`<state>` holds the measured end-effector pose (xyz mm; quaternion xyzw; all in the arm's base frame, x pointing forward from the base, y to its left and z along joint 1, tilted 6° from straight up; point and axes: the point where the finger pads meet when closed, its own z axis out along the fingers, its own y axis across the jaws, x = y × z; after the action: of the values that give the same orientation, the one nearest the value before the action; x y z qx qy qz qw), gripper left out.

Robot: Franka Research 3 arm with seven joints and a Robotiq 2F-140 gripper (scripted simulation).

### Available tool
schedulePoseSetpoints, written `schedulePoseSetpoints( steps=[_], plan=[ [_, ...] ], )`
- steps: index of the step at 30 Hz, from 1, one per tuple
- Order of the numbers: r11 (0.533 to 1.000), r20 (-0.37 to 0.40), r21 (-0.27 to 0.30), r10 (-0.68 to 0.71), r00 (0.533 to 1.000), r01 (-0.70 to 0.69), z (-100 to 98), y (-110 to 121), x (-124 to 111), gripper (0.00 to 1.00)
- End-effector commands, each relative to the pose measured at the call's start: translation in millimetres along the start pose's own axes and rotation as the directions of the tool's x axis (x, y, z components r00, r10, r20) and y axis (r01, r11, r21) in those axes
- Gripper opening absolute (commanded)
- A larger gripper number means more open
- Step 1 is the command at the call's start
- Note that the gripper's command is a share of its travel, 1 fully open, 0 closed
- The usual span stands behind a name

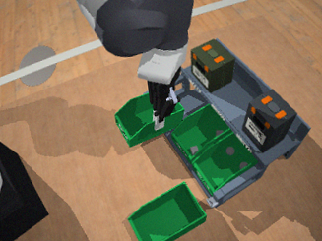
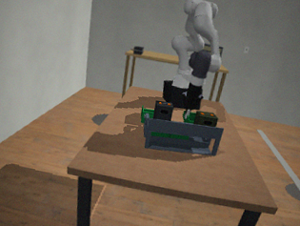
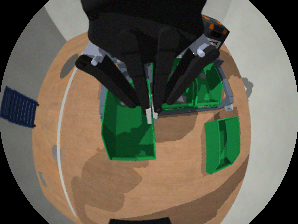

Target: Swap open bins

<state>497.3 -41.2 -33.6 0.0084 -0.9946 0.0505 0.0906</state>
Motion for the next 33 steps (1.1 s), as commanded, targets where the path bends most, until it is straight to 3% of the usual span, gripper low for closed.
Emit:
schedulePoseSetpoints(
  steps=[1,33],
  plan=[
    [1.0,-0.005,-0.003,-0.005,1.0,0.005,-1.0,1,-2,0.0],
    [1.0,-0.003,-0.003,-0.005,1.0,0.005,-4.9,1,-23,0.0]
  ],
)
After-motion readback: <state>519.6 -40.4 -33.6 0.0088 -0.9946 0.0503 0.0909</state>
